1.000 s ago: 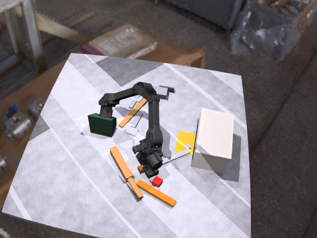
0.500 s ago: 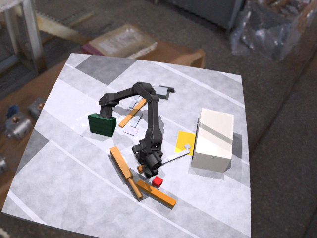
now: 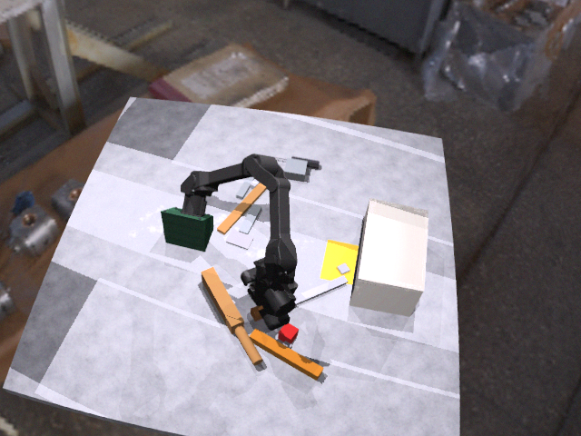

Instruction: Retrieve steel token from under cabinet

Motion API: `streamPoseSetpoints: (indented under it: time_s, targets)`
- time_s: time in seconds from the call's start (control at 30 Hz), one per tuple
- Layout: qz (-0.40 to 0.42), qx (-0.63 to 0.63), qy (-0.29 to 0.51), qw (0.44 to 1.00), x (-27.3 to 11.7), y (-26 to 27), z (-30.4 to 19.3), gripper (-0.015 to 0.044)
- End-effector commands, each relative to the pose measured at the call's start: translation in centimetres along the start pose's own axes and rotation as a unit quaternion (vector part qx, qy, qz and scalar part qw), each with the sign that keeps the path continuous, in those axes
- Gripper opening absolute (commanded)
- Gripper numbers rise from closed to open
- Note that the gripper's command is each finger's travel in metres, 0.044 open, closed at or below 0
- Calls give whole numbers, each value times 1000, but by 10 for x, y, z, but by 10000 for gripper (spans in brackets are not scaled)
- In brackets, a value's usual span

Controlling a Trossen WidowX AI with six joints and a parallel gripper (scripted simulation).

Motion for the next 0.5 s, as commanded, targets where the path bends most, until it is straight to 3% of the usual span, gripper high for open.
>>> streamPoseSetpoints:
  time_s: [0.0, 0.47]
  targets:
    - [-8, -3, -7, 1000, -6, -7, -2, 0]
    - [-8, -5, -7, 1000, 7, -12, -5, 0]
Point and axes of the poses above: the point midway between the two fingers, 35 mm back from their tips, its own x axis out along the fingers, its own y axis across the jaws, z = x × y, the point moved 7 cm from there along -x, back along the fingers, and after that the axes turned 8 degrees about x, right-handed, at the moved point
